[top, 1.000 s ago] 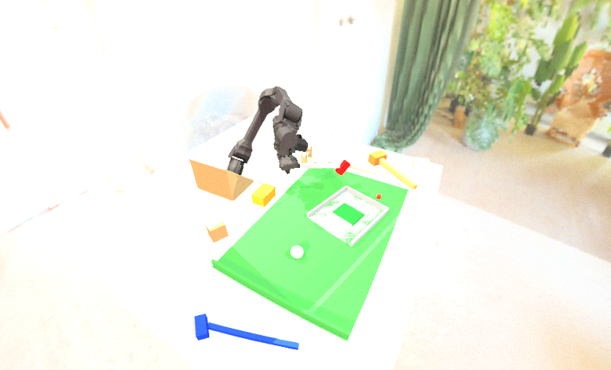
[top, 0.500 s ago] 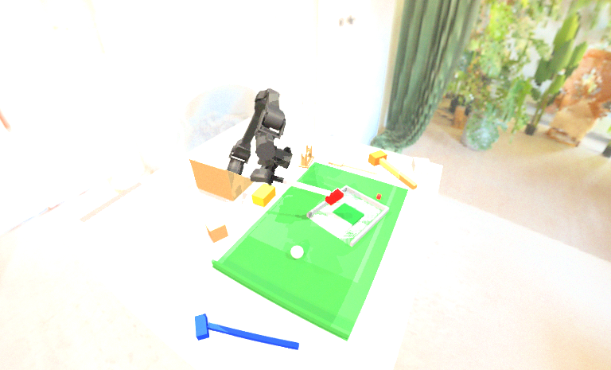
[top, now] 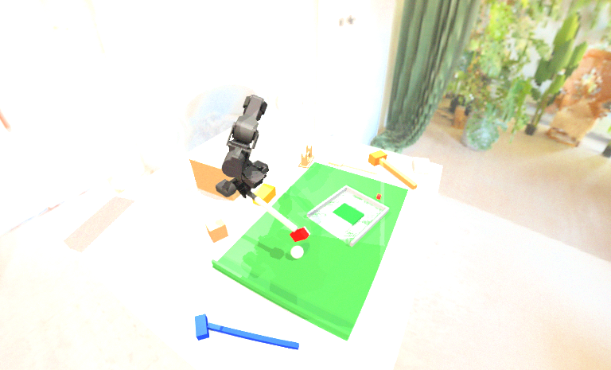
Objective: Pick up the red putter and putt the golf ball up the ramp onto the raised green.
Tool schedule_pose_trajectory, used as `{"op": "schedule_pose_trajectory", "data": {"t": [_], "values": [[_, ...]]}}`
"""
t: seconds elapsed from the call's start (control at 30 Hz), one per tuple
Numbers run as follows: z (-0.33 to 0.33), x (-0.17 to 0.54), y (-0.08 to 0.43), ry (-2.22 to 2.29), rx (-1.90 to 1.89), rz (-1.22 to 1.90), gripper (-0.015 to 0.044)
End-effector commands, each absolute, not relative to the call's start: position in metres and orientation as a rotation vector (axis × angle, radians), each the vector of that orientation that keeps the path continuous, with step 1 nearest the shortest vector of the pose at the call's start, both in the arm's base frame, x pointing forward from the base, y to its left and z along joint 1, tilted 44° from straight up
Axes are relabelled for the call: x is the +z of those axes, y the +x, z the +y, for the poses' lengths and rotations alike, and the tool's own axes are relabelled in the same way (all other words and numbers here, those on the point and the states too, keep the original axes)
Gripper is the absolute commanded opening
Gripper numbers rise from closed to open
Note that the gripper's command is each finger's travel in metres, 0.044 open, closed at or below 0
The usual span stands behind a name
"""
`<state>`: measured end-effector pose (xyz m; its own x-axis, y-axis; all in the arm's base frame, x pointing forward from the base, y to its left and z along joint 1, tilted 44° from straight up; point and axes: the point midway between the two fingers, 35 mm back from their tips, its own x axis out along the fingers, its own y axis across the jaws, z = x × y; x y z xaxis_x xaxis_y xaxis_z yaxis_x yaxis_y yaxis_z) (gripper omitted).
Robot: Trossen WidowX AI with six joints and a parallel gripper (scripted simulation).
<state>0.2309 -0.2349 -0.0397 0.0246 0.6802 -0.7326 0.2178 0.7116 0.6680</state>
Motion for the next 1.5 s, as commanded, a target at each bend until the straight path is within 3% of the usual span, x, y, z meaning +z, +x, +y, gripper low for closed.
{"op": "schedule_pose_trajectory", "data": {"t": [0.0, 1.47], "values": [[-0.251, -0.057, 0.218, 0.842, 0.329, 1.582, 0.0], [-0.204, -0.109, 0.219, 0.847, 0.327, 1.582, 0.0]]}}
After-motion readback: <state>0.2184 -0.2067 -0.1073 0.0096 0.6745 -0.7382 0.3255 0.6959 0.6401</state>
